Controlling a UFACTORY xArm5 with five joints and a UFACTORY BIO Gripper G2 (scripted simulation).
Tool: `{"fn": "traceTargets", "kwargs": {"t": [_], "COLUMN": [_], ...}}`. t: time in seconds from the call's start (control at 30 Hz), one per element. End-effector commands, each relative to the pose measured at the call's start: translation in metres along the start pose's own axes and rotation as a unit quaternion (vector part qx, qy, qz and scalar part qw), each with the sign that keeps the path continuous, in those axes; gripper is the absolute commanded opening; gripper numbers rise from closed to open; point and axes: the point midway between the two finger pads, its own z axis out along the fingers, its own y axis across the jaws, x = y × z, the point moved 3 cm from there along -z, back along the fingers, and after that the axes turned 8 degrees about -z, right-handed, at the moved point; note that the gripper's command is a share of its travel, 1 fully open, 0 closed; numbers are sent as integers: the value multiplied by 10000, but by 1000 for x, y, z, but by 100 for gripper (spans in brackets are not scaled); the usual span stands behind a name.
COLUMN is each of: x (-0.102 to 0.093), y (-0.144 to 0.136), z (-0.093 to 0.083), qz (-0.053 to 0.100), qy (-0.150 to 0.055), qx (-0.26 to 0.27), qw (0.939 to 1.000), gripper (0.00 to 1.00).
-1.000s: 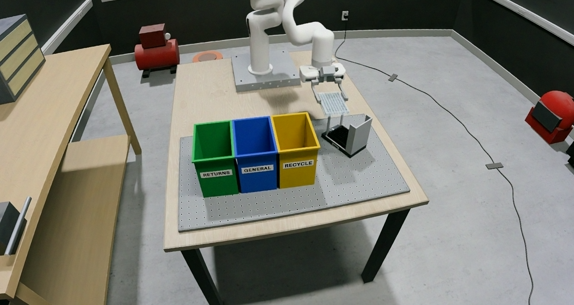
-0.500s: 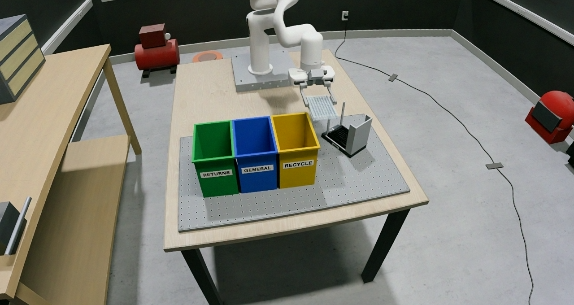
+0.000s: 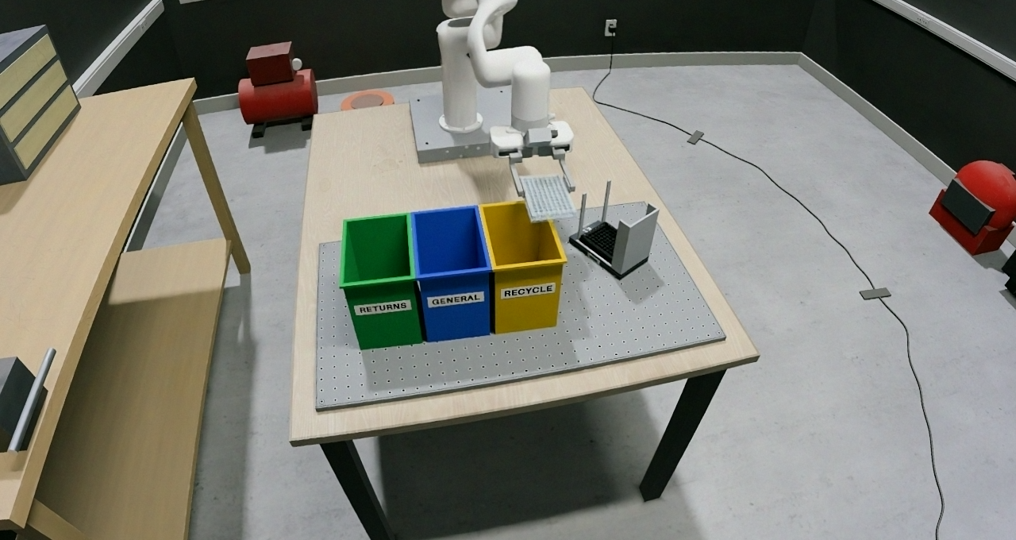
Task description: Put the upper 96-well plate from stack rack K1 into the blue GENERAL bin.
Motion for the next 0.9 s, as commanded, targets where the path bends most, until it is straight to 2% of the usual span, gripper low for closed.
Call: {"fn": "traceTargets", "kwargs": {"t": [0.0,0.87], "x": [-1,14], "y": [-5,-81], "z": [2,23], "qz": [-10,-12], "qy": [-21,-22], "qx": [0,0], "qw": [10000,10000], "gripper": [0,0]}}
